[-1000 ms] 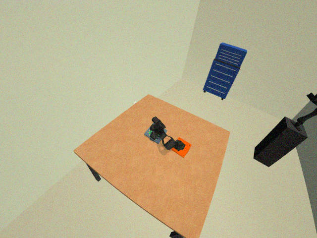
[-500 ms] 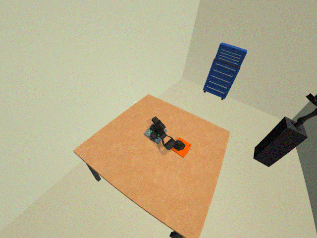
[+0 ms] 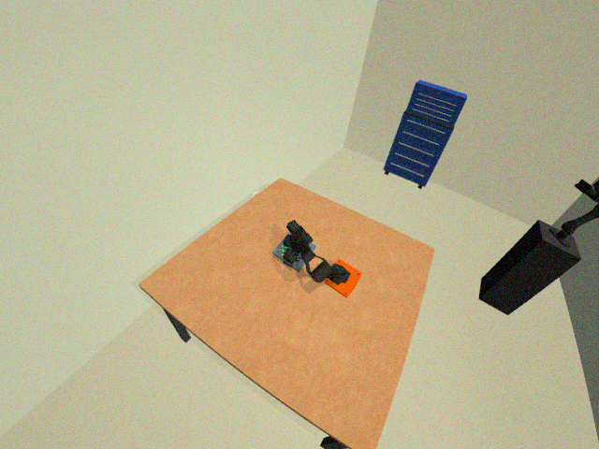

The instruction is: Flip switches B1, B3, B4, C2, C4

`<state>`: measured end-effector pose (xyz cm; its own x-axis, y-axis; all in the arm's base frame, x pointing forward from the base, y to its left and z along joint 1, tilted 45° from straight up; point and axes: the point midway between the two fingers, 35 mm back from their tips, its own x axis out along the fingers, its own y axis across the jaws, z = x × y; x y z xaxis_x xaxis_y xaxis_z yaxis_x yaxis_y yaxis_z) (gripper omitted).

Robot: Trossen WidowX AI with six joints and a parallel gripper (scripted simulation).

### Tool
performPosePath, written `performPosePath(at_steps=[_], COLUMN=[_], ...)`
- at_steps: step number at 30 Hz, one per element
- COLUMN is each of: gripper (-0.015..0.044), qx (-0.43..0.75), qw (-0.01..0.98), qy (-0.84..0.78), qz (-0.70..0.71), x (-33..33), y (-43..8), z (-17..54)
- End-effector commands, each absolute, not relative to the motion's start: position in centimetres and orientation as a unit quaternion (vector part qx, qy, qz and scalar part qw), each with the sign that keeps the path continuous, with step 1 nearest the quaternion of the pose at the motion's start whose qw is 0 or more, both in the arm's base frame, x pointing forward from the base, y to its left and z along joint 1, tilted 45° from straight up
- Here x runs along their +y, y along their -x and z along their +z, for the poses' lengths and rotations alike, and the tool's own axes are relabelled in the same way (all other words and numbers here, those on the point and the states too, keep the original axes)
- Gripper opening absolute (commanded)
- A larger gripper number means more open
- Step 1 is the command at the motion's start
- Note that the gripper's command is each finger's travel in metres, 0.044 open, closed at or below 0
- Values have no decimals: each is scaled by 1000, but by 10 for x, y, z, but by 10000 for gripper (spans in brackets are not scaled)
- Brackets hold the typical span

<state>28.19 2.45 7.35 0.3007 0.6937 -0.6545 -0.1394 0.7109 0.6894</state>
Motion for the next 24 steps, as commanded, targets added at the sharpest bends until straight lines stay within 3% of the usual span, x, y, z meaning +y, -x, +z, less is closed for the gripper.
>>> performPosePath(at_steps=[1,9,16,24], gripper=[0,0,0,0], qx=[527,534,534,542], qw=[762,756,757,751], qy=[-260,-261,-259,-256], qz=[272,275,275,278], x=[11,-20,-63,-42], y=[-279,-266,-291,-301], z=[84,115,82,60])
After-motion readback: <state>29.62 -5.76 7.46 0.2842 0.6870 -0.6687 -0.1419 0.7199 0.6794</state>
